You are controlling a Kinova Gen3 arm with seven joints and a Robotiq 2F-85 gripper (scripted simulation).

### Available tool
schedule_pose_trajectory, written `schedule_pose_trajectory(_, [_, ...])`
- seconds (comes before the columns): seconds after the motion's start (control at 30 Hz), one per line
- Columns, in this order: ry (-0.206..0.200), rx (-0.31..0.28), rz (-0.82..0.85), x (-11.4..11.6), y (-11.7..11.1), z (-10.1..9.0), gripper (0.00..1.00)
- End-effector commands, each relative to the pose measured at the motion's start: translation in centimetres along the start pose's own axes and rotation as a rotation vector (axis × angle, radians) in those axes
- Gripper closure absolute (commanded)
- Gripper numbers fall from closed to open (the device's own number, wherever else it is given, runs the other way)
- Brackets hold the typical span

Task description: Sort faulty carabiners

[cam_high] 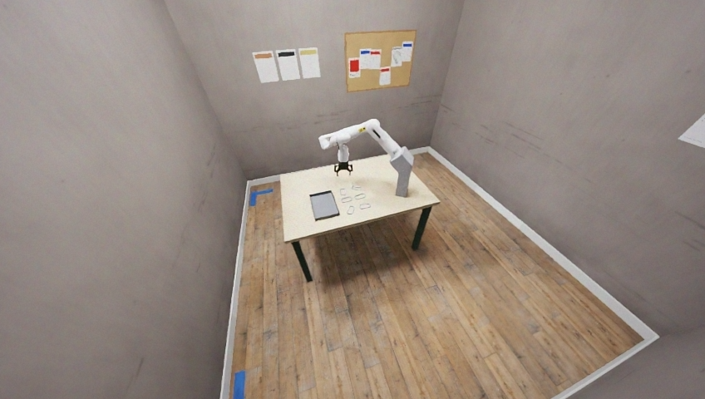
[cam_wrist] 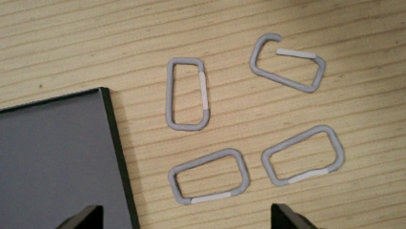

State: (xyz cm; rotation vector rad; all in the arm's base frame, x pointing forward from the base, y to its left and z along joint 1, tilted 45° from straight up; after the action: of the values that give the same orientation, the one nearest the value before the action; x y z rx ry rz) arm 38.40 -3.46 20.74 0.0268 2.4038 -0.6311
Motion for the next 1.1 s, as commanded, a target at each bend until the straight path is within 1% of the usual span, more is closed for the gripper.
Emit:
schedule_pose_trajectory(0.0, [0.034,0.003,0.022,0.5,-1.2,1.7,0.00])
schedule_pose_trajectory(0.2, [0.034,0.003,0.022,0.5,-1.2,1.7,0.00])
schedule_pose_trajectory(0.23, [0.036,0.004,0.019,0.5,-4.0,6.3,0.00])
schedule_pose_trajectory(0.77, [0.036,0.004,0.019,0.5,-4.0,6.3,0.00])
schedule_pose_trajectory(0.8, [0.048,0.007,0.024,0.6,-6.9,10.8,0.00])
schedule_pose_trajectory(1.07, [0.048,0.007,0.024,0.6,-6.9,10.8,0.00])
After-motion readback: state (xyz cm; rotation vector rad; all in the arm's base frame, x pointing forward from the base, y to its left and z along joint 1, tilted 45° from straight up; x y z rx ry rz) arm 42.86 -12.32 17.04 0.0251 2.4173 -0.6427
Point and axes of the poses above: the point where the finger pads meet when closed, its own z axis out along the fingers, its own x axis across the jaws, y = z × x, the point moved 5 cm from there along -z, back along the fingers, and after that the axes turned 14 degrees about -z, right-handed, at the moved point
